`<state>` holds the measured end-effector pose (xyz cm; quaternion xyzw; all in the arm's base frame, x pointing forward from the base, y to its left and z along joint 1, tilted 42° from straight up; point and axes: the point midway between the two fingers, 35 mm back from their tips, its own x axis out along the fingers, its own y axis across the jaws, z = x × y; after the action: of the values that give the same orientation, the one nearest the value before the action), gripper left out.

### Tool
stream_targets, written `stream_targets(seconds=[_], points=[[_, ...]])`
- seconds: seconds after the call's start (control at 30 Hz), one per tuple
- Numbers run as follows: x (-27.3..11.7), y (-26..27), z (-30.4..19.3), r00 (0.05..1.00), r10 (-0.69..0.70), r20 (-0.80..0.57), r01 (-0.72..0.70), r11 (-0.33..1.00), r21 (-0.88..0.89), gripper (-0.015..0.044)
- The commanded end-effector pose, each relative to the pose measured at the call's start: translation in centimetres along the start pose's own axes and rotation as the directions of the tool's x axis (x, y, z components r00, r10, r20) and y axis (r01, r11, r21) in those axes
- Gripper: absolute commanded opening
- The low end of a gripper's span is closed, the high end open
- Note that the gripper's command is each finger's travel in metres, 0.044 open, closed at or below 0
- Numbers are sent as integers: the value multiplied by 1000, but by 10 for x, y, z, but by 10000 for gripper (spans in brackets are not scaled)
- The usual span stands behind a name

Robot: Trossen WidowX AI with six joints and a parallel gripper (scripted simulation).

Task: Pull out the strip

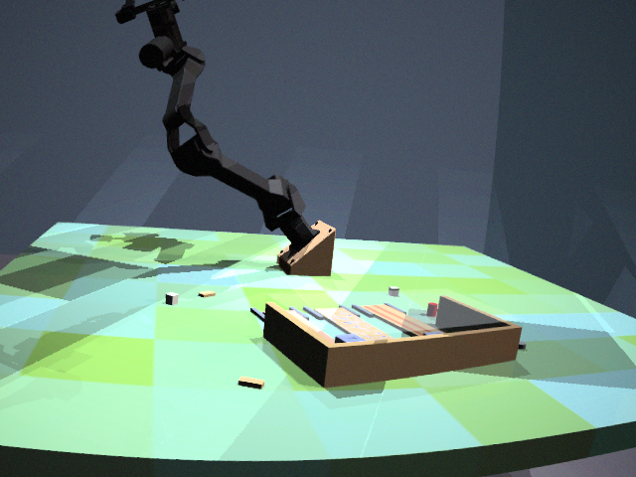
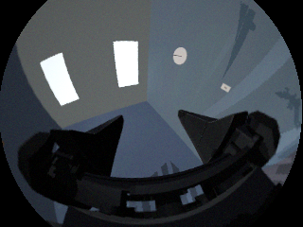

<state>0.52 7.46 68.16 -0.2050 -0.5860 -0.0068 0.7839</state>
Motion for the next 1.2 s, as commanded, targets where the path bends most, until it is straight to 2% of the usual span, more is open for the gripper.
stream_targets(seconds=[0.0, 0.27, 0.53, 0.87, 1.17], points=[[0, 2, 2, 1000, 3, 4, -3, 1000, 0, 400], [-21, 87, 47, 975, 198, 98, -197, 980, -19, 400], [-52, 199, 39, 895, 445, 29, -444, 895, -42, 400], [-104, 313, -50, 722, 640, -262, -661, 751, 14, 400], [-172, 363, -176, 489, 622, -612, -707, 694, 140, 400]])
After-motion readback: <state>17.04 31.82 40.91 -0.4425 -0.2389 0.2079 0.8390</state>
